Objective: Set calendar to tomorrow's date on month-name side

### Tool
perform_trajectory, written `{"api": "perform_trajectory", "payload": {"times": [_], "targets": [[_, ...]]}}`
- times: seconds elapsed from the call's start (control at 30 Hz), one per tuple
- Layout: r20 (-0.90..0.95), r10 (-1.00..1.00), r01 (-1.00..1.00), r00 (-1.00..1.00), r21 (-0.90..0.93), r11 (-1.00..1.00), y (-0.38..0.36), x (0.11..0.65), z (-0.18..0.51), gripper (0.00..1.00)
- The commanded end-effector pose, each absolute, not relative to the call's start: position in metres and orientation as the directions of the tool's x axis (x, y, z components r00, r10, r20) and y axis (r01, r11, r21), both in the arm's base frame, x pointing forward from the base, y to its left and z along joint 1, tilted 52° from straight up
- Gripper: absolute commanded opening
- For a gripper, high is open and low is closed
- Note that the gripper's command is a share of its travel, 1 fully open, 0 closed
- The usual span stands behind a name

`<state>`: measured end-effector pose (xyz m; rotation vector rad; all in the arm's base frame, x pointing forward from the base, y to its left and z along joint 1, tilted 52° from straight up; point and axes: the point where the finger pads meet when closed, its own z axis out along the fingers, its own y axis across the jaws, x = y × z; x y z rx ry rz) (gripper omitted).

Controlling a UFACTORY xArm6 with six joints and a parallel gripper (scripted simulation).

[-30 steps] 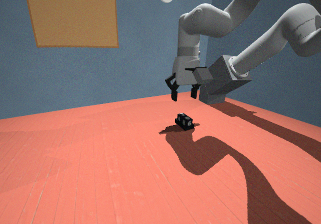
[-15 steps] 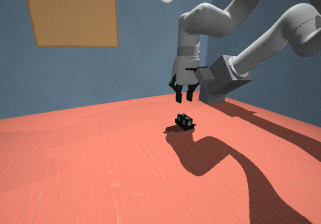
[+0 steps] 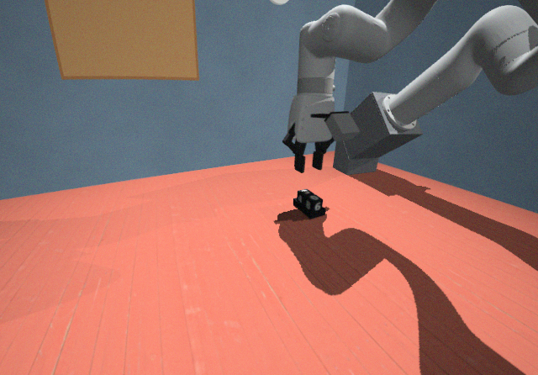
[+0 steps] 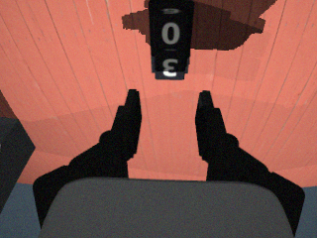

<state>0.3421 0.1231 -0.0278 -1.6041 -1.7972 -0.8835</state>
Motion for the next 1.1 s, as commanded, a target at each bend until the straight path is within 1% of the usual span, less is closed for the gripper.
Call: {"api": "perform_trajectory", "payload": {"times": [0.0,1.07], "targets": [[0.777,0.618,0.993,-0.121,0.105,0.062,0.123,0.343,-0.027,0.49],[0.777,0.618,0.993,-0.121,0.105,0.062,0.135,0.343,-0.038,0.49]]}}
